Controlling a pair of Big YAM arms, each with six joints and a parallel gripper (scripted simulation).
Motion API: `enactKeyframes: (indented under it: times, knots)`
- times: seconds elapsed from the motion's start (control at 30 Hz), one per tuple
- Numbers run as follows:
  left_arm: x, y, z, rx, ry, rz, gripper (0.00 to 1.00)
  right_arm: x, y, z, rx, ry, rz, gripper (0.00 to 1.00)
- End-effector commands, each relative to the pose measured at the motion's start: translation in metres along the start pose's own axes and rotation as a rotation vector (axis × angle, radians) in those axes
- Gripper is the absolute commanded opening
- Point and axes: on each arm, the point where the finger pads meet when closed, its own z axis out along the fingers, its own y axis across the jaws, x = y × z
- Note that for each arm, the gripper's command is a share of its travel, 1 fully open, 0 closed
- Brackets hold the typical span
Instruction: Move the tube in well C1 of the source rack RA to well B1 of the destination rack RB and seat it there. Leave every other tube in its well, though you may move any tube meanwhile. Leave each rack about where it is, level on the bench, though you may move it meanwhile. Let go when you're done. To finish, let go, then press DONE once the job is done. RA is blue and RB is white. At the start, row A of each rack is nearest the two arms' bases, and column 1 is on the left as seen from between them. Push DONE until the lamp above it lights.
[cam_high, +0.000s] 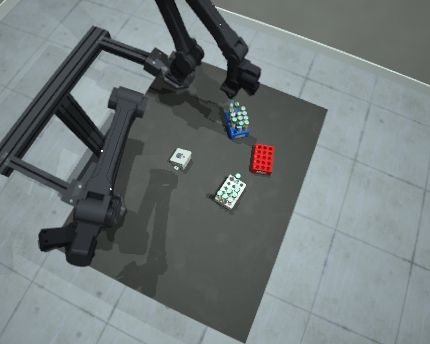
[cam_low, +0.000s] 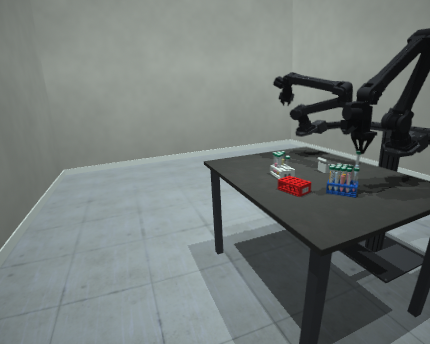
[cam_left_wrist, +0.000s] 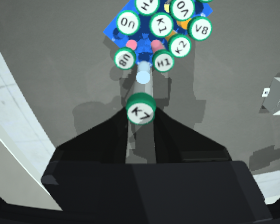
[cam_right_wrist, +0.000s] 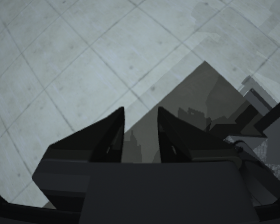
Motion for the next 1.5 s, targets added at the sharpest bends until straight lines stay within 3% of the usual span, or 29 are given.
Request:
enactKeyframes:
  times: [0.0,1.47]
  knots:
    - [0.002,0.003,0.005,0.0,0.003,-0.002,0.0,-0.008,0.009,-0.011,-0.029,-0.016,0.009,0.3]
    - [0.004,0.003,0.018,0.0,0.007,-0.003,0.0,-0.008,0.009,-0.011,-0.029,-0.016,0.009,0.3]
